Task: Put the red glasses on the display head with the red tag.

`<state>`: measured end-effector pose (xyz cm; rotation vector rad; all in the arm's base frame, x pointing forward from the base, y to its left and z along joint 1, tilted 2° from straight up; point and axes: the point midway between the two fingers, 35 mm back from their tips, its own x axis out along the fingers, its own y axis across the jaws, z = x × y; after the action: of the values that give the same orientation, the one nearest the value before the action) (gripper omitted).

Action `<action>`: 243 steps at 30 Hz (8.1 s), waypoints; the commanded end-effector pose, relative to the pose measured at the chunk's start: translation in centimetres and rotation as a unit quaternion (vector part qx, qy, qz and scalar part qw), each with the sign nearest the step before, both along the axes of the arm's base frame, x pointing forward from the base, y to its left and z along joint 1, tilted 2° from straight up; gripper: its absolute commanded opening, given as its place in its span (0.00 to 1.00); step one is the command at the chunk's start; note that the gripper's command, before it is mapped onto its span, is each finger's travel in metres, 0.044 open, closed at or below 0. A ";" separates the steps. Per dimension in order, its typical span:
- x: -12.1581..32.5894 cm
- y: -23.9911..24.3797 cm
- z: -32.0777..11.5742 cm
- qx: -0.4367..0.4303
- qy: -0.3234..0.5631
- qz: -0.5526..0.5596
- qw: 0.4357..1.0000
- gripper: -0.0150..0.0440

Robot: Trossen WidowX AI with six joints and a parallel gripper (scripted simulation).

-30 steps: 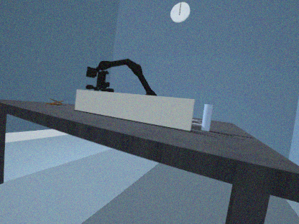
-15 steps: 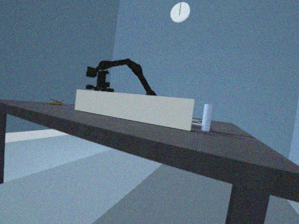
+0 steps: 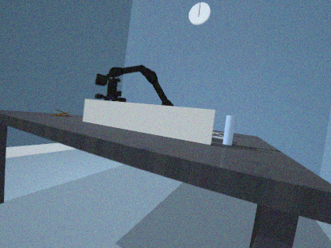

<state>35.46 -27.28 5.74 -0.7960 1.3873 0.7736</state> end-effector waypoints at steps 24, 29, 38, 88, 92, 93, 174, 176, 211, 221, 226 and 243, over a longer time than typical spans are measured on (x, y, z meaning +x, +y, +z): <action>-0.8 -1.0 5.3 0.002 0.000 0.001 1.000 0.25; -0.8 -0.9 6.0 0.002 0.000 0.001 1.000 0.25; -0.1 3.2 6.7 0.004 -0.001 0.001 1.000 0.25; -8.3 27.2 6.0 0.017 0.003 0.001 1.000 0.25; -8.4 27.3 6.0 0.017 0.003 0.001 1.000 0.25; -8.3 27.3 5.9 0.017 0.003 0.001 1.000 0.25; -7.8 27.5 -1.5 0.017 0.003 0.001 1.000 0.25; -7.8 27.6 -1.6 0.017 0.003 0.001 1.000 0.25; -8.0 27.6 -3.6 0.014 0.001 0.002 1.000 0.44; -8.1 27.7 -3.5 0.015 0.002 0.002 1.000 0.44; -8.4 27.8 -3.3 0.015 0.002 0.002 1.000 0.44; -8.9 28.1 -2.2 0.017 0.003 0.001 1.000 0.44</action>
<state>26.49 0.81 2.94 -0.7749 1.3772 0.7997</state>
